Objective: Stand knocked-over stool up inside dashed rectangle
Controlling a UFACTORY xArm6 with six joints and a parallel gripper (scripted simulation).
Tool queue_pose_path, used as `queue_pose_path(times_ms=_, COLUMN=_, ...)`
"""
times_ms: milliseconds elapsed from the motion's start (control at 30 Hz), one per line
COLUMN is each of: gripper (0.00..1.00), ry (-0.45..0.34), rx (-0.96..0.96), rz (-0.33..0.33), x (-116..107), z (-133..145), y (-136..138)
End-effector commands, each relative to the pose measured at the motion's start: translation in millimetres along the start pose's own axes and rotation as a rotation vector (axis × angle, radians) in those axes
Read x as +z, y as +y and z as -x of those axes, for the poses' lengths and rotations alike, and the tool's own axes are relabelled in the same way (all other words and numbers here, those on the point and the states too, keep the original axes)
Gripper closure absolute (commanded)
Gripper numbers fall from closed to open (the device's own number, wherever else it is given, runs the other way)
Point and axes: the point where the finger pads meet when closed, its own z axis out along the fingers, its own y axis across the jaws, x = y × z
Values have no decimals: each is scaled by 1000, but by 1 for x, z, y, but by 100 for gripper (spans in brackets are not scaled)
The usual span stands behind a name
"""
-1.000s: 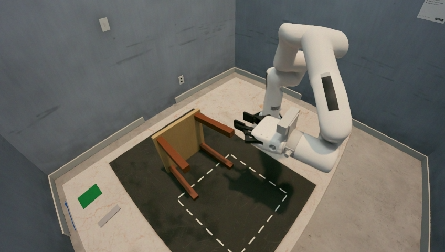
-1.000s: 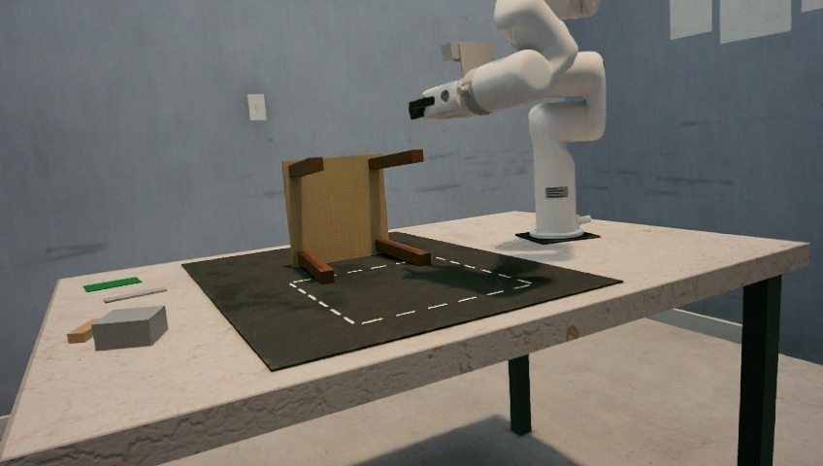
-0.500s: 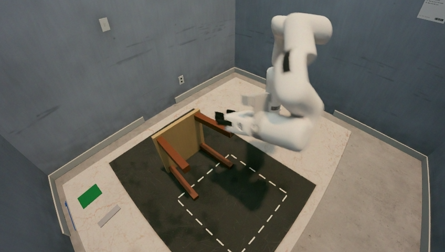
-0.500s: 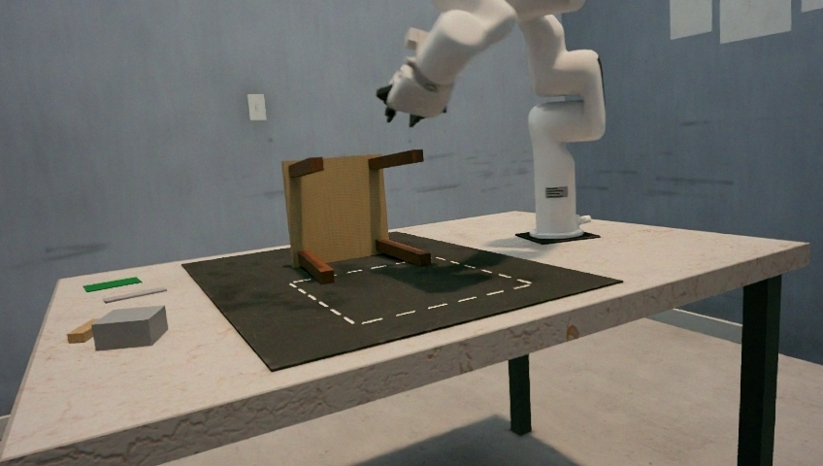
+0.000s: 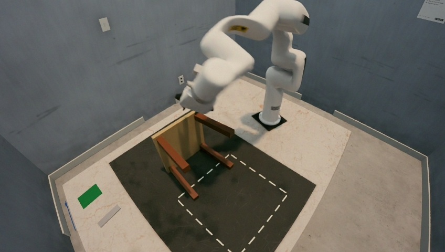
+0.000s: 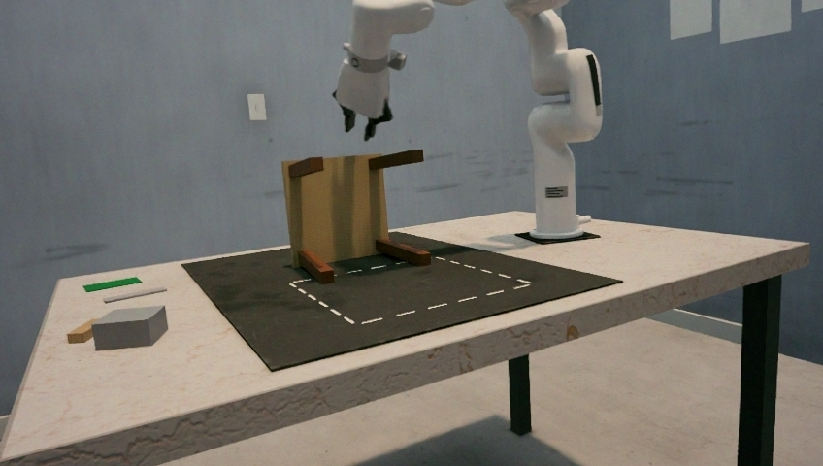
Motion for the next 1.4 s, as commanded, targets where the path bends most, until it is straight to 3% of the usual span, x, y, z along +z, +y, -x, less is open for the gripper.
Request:
queue_pose_path(times_ms=0, gripper=55, ry=-136, rx=108, rz=70, x=18, z=1, y=-19)
queue_pose_path(times_ms=33, gripper=55, ry=-219, rx=209, rz=127, x=20, z=1, y=-21)
queue_pose_path(times_ms=133, gripper=55, ry=-277, rx=279, rz=165, x=24, z=0, y=-27)
queue_pose_path(times_ms=500, gripper=55, ry=-612, rx=622, rz=377, x=27, z=-1, y=-30)
queue_pose_path(times_ms=567, gripper=55, ry=-612, rx=622, rz=377, x=27, z=-1, y=-30)
queue_pose_path(times_ms=600, gripper=55, ry=-706, rx=700, rz=428, x=27, z=-1, y=-30)
queue_pose_path(times_ms=733, gripper=55, ry=-801, rx=761, rz=473, x=27, z=-1, y=-30)
queue_pose_path(times_ms=1367, gripper=55, ry=-817, rx=769, rz=480, x=27, z=-1, y=-30)
